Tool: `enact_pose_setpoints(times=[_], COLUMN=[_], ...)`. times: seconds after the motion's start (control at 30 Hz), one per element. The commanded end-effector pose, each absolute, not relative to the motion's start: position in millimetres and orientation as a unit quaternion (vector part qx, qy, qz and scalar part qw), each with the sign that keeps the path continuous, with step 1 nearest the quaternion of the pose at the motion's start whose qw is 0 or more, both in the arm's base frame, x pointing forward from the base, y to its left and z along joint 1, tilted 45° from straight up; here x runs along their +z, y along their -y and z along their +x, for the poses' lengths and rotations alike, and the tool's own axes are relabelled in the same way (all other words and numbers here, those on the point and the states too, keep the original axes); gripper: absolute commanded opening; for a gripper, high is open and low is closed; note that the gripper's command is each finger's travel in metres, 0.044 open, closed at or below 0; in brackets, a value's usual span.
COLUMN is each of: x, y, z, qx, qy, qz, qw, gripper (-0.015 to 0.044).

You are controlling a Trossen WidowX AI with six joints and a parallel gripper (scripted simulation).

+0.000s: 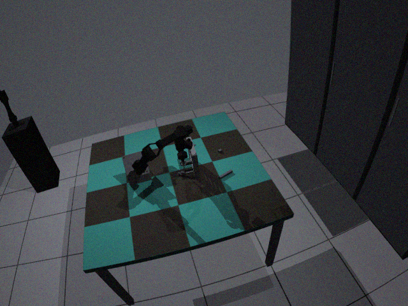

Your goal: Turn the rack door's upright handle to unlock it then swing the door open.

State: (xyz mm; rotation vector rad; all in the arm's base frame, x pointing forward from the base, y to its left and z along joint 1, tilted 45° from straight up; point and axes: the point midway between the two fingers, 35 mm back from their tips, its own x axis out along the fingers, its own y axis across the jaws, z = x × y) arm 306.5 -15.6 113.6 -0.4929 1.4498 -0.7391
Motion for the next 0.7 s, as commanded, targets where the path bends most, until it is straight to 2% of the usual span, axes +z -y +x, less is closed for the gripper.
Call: enact_pose_setpoints(times=[0.0, 0.23, 0.67], x=[109.8, 109.8, 109.8], y=[17.7, 17.7, 17.7], z=[305.0, 305.0, 305.0], qx=[-0.323, -0.323, -0.323], qy=[-0.646, -0.646, -0.646], qz=[-0.218, -0.218, -0.218], qw=[0.656, 0.656, 0.656], gripper=[0.0295, 0.0111, 0.0024])
